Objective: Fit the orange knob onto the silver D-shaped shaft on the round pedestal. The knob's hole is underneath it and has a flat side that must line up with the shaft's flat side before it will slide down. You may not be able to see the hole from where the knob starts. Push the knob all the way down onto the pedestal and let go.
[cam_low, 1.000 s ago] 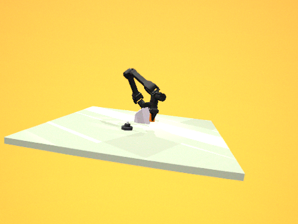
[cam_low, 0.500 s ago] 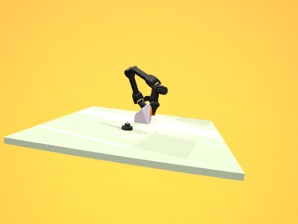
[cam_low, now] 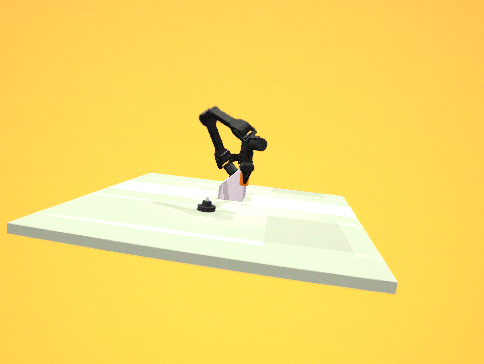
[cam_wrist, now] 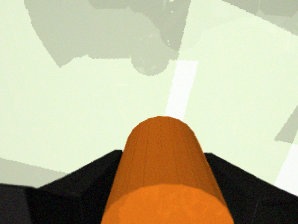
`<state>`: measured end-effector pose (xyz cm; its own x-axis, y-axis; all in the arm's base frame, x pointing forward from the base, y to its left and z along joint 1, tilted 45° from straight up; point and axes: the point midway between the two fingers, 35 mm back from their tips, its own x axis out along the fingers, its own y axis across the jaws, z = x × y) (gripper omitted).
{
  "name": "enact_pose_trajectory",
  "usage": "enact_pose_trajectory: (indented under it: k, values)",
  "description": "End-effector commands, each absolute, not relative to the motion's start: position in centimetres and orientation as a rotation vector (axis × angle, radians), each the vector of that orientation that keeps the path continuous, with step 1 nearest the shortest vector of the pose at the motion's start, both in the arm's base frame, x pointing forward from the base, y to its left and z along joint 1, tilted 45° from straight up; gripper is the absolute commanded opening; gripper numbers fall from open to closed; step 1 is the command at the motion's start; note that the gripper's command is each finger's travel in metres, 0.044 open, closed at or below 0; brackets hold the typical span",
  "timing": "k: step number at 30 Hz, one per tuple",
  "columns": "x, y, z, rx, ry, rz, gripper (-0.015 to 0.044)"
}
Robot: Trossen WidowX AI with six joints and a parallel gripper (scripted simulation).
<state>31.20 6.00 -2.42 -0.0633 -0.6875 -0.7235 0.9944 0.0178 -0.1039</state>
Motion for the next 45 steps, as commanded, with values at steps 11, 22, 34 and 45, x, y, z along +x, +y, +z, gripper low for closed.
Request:
enact_pose_trajectory:
  k: [11,22,34,45]
  values:
    - [32.2,2.5,-0.3,0.563,0.726,-1.482,0.0000]
    - [32.6,-0.6,1.3,0.564,0.726,-1.480,0.0000]
    - [32.5,-4.1,3.1,0.559,0.719,-1.483,0.0000]
    - [31.9,-7.2,4.6,0.549,0.708,-1.491,0.0000]
